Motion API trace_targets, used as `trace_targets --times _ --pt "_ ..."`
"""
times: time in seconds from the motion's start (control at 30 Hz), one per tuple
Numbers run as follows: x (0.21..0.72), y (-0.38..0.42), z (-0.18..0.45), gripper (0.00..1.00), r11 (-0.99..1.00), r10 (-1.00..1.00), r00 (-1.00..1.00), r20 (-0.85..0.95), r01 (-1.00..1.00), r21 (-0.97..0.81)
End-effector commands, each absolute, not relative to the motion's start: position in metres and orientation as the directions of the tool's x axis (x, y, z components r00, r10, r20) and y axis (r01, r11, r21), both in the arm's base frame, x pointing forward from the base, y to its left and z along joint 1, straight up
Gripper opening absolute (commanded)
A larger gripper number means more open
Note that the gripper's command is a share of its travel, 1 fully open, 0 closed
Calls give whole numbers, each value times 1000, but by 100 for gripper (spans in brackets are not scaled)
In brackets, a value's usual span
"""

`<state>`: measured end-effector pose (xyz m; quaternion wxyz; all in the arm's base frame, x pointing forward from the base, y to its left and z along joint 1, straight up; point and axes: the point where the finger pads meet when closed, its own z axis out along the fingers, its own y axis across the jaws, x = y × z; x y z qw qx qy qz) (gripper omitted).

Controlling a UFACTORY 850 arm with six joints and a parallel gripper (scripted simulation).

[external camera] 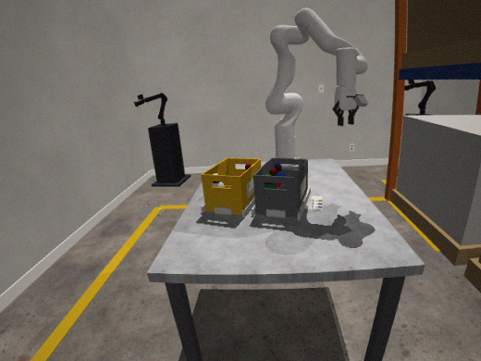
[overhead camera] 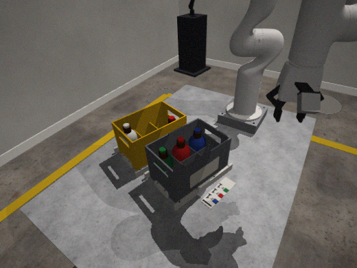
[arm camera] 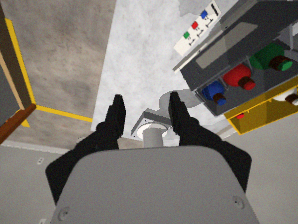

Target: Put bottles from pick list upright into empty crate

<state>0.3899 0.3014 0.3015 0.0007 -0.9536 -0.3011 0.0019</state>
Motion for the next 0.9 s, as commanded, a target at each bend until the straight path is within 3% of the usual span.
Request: trace_targets --times 0.0,0.87 --pt "381 319 308 65 -819 574 819 -1 574 -2" --pt "347 382 329 65 -819 574 819 -1 574 -2"
